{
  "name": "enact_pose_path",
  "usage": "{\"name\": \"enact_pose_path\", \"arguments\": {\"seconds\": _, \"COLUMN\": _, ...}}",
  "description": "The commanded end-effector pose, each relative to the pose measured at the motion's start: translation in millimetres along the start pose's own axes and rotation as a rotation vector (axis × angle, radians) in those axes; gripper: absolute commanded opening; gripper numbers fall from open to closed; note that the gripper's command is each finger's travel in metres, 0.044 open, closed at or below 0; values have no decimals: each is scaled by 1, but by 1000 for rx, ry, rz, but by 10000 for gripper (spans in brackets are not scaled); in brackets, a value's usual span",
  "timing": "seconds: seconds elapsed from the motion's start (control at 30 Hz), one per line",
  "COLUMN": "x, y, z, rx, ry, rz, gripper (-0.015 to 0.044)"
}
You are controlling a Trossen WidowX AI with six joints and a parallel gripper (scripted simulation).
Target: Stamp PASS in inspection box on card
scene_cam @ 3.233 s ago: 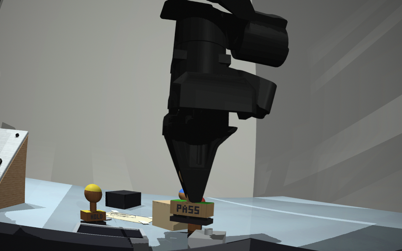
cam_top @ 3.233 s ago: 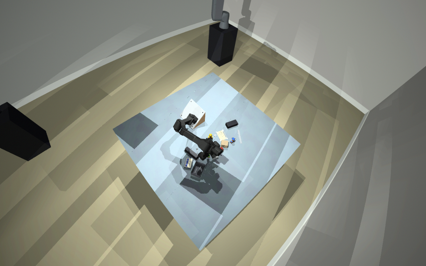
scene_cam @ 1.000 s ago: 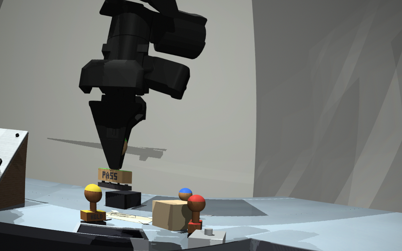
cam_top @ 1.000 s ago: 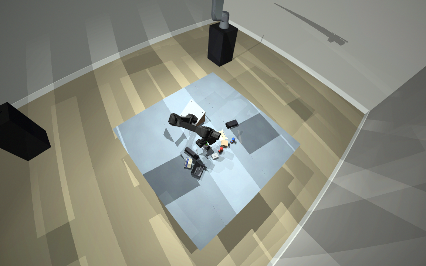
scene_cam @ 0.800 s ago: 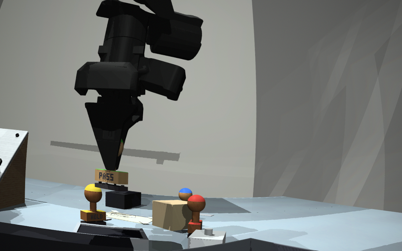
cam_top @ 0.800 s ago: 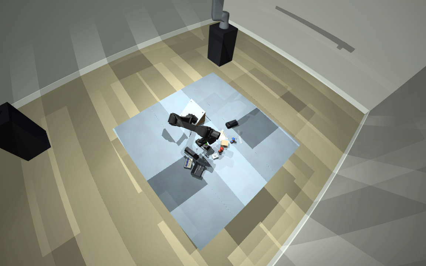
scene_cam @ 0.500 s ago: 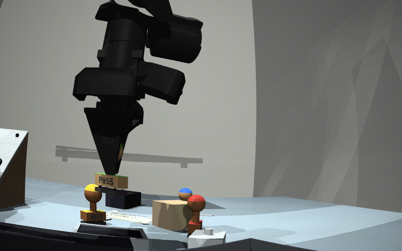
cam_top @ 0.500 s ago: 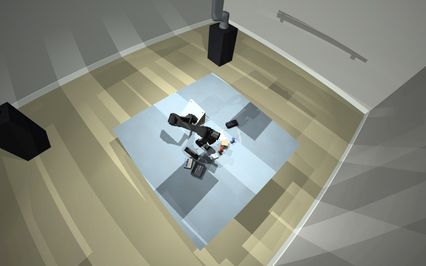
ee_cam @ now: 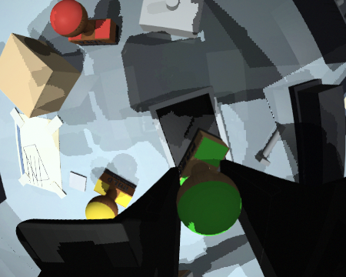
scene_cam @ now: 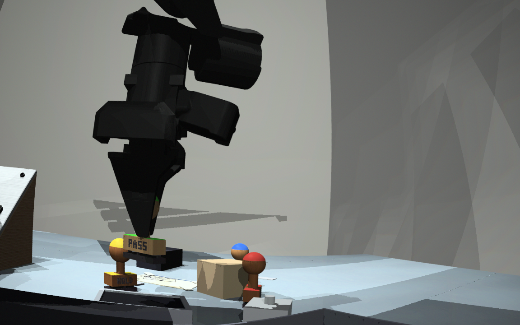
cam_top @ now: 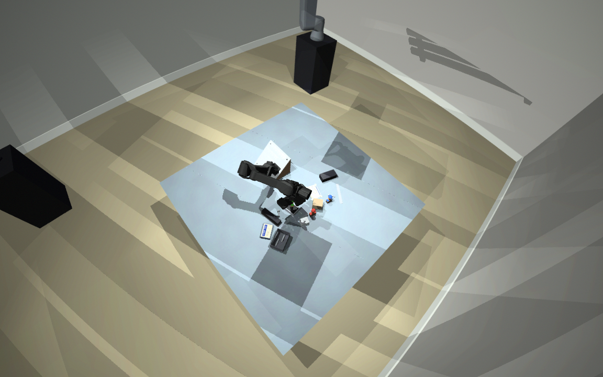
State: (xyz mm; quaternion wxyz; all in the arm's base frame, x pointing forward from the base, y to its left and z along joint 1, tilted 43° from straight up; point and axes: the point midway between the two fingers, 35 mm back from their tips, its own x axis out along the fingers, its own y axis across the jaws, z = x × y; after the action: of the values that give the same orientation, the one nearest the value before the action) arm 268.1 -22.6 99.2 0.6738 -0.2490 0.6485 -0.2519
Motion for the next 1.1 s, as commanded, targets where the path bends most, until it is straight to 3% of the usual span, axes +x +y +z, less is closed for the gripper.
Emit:
{"name": "enact_pose_path", "arguments": {"seconds": 0.0, "x": 4, "y": -1, "z": -1, "rx": -7, "ry": 2, "rz": -4, "gripper": 0}}
{"name": "enact_pose_path", "arguments": {"seconds": 1.07, "x": 25, "y": -2, "z": -1, "rx": -5, "ry": 2, "rz": -5, "gripper": 0}}
